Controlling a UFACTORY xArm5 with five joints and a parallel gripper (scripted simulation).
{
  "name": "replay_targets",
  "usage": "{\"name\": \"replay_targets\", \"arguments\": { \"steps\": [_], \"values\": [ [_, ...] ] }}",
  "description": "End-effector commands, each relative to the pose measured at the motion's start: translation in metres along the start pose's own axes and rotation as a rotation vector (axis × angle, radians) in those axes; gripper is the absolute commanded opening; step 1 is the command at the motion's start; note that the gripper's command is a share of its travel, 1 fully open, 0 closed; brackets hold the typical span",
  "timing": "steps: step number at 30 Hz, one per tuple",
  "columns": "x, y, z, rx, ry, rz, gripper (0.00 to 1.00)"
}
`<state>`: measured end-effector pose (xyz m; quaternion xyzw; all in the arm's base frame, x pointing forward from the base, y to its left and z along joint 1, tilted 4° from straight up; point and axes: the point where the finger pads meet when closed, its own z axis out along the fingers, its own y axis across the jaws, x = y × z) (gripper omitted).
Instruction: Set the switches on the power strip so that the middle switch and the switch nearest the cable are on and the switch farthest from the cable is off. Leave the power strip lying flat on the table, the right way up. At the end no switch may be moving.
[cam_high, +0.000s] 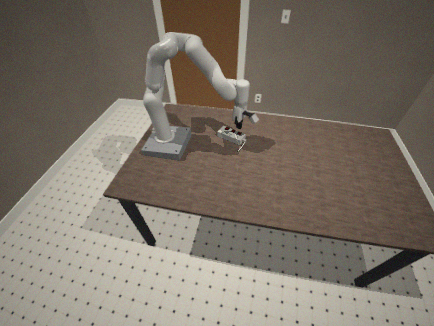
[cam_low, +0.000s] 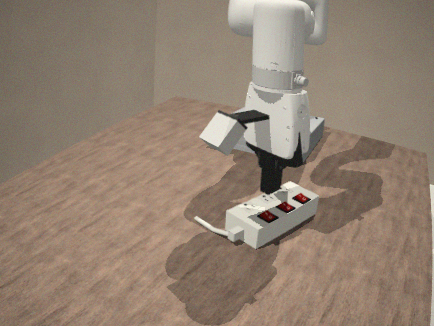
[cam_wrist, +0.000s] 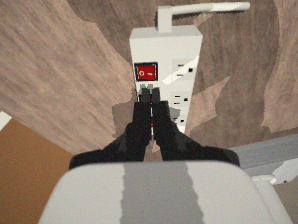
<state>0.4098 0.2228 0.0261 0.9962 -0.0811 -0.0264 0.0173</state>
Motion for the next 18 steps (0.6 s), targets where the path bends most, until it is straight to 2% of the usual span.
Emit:
{"name": "replay_targets", "arguments": {
  "steps": [1, 18],
  "values": [
    [0.001, -0.001, 0.003, 0.003, 0.003, 0.000, 0.00],
    [0.002, 0.000, 0.022, 0.003, 0.003, 0.000, 0.00]
  ]
}}
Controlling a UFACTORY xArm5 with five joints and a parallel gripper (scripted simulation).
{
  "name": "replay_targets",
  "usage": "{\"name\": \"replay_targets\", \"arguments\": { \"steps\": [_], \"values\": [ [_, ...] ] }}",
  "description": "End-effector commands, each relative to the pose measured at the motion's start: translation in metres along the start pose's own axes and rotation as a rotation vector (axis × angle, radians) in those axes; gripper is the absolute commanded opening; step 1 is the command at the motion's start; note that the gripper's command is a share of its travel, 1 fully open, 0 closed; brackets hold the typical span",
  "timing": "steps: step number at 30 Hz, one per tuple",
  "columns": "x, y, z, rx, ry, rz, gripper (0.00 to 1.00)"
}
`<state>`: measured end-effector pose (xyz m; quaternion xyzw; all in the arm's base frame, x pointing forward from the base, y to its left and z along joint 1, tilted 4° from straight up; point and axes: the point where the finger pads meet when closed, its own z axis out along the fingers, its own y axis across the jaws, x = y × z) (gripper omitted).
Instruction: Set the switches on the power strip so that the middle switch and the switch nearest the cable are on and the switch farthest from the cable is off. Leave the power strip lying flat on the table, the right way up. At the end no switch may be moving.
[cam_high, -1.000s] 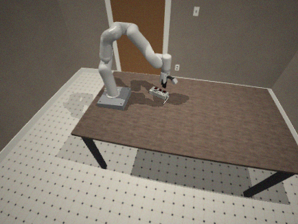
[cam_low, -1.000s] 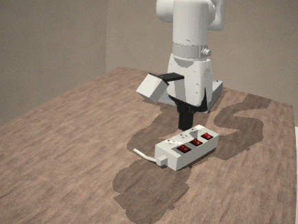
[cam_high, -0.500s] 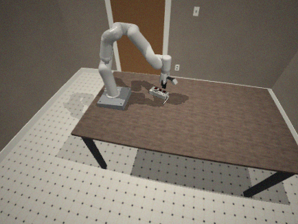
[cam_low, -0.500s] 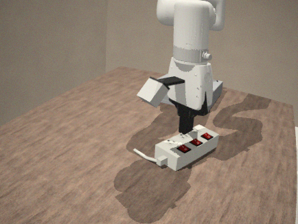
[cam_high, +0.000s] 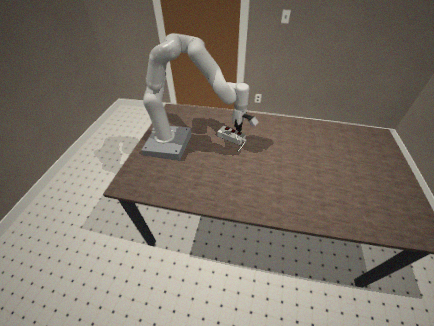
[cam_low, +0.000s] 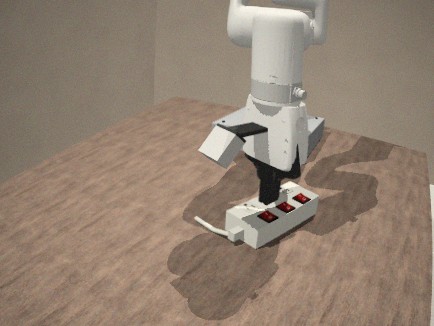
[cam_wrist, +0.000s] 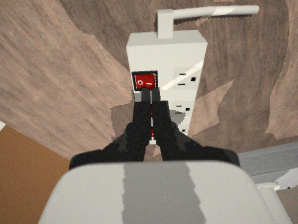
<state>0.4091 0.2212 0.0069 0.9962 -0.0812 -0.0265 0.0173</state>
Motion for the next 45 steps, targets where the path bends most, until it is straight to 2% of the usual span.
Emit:
{"name": "replay_targets", "arguments": {
  "steps": [1, 13, 45],
  "values": [
    [0.002, -0.001, 0.004, 0.003, 0.004, 0.000, 0.00],
    [0.002, 0.000, 0.014, 0.003, 0.004, 0.000, 0.00],
    [0.002, 0.000, 0.016, 0.003, 0.004, 0.000, 0.00]
  ]
}}
